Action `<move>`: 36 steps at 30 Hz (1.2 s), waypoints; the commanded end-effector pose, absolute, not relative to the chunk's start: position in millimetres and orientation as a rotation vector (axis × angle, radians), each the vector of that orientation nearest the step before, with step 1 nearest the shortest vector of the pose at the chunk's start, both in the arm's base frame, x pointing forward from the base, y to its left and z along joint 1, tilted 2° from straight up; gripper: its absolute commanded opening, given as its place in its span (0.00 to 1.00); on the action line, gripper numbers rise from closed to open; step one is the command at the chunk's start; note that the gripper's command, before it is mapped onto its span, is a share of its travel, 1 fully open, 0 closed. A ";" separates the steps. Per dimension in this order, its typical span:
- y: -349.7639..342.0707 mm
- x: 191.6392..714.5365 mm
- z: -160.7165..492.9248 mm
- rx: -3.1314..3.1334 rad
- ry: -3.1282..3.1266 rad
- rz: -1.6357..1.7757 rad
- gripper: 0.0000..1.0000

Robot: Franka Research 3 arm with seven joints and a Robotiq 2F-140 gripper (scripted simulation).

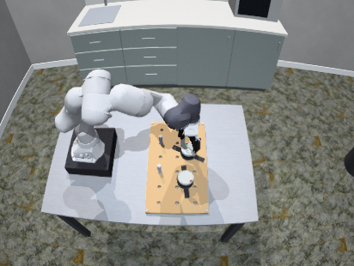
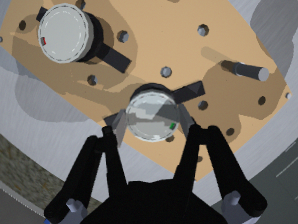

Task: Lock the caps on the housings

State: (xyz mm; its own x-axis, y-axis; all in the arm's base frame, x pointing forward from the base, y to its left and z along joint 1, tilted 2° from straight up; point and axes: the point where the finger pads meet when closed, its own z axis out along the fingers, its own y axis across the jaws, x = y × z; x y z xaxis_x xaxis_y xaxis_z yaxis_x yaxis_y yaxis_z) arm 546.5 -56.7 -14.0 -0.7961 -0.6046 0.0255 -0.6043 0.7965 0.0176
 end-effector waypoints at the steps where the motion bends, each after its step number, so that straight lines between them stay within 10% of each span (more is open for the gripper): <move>1: -51.7 547.4 -13.8 0.970 -2.955 -0.014 0.10; 36: 0.0 555.2 -14.1 0.970 -2.955 -0.014 0.10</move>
State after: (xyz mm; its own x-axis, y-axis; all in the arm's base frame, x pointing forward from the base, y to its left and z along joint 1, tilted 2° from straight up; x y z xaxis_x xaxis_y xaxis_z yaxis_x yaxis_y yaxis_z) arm 554.4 -4.8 -14.3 -0.7908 -0.6115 0.0245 -0.6113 0.7912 0.0176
